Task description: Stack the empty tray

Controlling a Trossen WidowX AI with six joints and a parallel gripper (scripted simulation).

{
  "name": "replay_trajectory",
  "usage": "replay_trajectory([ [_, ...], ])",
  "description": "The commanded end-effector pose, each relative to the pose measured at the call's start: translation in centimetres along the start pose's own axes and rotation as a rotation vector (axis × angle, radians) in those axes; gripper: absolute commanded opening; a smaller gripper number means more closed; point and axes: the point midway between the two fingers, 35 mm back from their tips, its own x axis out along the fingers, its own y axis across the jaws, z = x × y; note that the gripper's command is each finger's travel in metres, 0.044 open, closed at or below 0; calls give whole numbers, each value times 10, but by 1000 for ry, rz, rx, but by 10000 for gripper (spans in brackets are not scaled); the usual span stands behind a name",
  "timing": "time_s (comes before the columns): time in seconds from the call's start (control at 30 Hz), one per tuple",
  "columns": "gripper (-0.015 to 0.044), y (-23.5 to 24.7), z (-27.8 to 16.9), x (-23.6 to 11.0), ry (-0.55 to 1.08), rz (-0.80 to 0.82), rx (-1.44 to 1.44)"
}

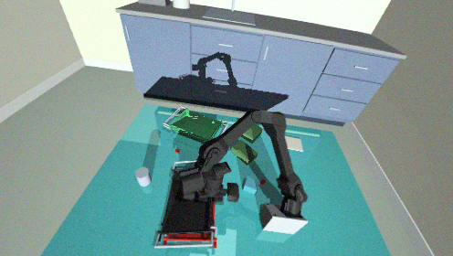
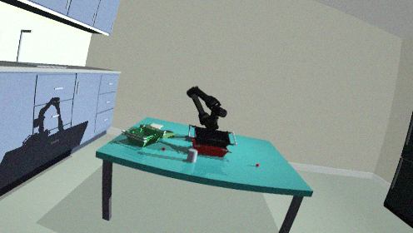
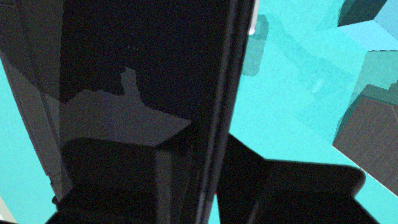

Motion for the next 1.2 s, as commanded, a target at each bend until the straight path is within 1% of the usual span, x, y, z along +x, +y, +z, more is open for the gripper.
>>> replay_trajectory([
  [0.0, 0, -5, 1, 6, 3, -27, -4],
  [0.3, 0, -5, 1, 6, 3, -27, -4],
  [0.33, 0, 0, 0, 0, 0, -1, 0],
  [0.63, 0, -8, 1, 13, 3, -26, -4],
  [1.17, 0, -9, 1, 13, 3, -27, -4],
])
